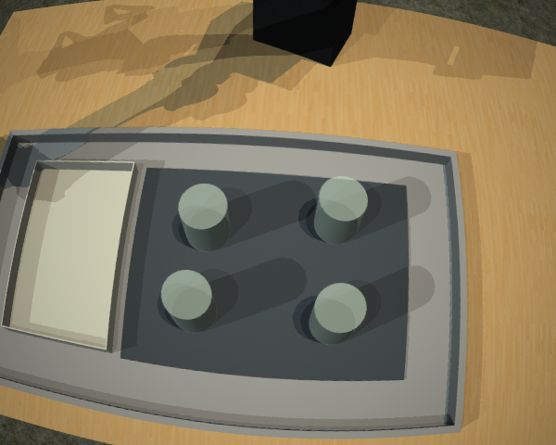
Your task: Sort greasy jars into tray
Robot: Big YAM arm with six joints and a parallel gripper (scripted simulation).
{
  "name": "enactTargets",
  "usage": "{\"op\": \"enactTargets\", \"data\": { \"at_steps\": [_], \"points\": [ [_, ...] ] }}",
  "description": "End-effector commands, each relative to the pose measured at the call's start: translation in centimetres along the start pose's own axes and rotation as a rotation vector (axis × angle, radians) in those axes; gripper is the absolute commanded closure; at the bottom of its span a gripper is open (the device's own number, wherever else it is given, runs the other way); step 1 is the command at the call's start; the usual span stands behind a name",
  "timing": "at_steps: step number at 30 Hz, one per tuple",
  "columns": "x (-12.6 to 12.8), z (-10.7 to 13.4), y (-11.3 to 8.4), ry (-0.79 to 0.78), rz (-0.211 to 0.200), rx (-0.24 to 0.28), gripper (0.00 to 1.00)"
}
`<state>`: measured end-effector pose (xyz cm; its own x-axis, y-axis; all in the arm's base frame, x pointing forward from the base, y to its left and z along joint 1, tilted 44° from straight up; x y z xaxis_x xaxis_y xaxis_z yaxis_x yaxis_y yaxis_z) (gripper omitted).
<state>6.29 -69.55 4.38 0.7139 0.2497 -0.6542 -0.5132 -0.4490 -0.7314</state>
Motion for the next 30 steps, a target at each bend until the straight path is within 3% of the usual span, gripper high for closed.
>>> {"op": "enactTargets", "data": {
  "at_steps": [1, 10, 25, 27, 30],
  "points": [
    [-0.7, -0.1, -0.2, 0.010, 0.004, -0.004, 0.00],
    [-0.7, -0.1, -0.2, 0.010, 0.004, -0.004, 0.00],
    [-0.4, 1.1, -10.0, -0.031, 0.054, -0.126, 0.00],
    [-0.4, 1.1, -10.0, -0.031, 0.054, -0.126, 0.00],
    [-0.3, 1.4, -11.9, -0.039, 0.064, -0.150, 0.00]
  ]
}}
Point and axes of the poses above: the point where the finger pads meet when closed, its own y axis out along the fingers, its own x axis across the jaws, z = x × y, the point moved 1 cm from there along -y, back along the fingers, and after that the axes turned 6 degrees about -y, right-handed, at the moved point
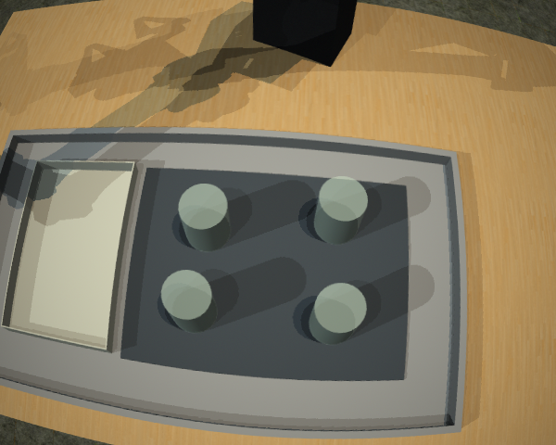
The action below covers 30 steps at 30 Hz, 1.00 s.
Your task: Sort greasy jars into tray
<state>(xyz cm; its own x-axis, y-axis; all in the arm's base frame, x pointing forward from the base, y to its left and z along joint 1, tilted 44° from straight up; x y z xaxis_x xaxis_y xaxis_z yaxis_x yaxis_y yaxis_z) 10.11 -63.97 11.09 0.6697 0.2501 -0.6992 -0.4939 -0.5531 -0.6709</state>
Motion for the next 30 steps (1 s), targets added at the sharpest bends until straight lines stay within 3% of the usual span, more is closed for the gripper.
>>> {"op": "enactTargets", "data": {
  "at_steps": [1, 12, 14, 19, 30],
  "points": [
    [-0.2, -0.6, -3.2, -0.008, 0.014, -0.049, 0.00],
    [-0.4, -0.5, -10.4, -0.038, 0.050, -0.138, 0.00],
    [-0.4, -0.5, -10.4, -0.038, 0.050, -0.138, 0.00],
    [-0.5, -0.4, -13.7, -0.052, 0.066, -0.179, 0.00],
    [2.1, 1.0, -19.7, -0.083, 0.105, -0.274, 0.00]
  ]
}}
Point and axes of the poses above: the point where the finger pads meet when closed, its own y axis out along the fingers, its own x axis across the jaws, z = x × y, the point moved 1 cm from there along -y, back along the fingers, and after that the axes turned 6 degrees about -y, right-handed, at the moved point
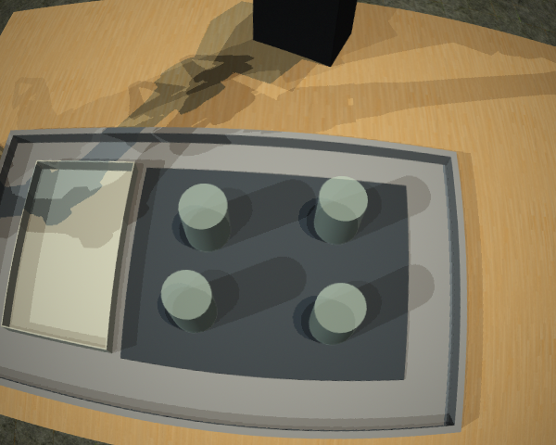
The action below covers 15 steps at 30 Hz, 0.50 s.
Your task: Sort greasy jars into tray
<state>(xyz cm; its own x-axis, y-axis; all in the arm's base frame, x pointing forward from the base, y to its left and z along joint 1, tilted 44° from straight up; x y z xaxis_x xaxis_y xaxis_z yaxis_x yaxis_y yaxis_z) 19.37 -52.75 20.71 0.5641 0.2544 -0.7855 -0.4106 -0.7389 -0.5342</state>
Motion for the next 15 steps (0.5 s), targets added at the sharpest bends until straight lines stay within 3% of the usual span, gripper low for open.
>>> {"op": "enactTargets", "data": {
  "at_steps": [1, 15],
  "points": [
    [-0.5, -0.9, -2.3, 0.014, 0.011, -0.048, 0.00],
    [2.3, -1.1, -11.1, -0.030, 0.066, -0.180, 0.00]
  ]
}}
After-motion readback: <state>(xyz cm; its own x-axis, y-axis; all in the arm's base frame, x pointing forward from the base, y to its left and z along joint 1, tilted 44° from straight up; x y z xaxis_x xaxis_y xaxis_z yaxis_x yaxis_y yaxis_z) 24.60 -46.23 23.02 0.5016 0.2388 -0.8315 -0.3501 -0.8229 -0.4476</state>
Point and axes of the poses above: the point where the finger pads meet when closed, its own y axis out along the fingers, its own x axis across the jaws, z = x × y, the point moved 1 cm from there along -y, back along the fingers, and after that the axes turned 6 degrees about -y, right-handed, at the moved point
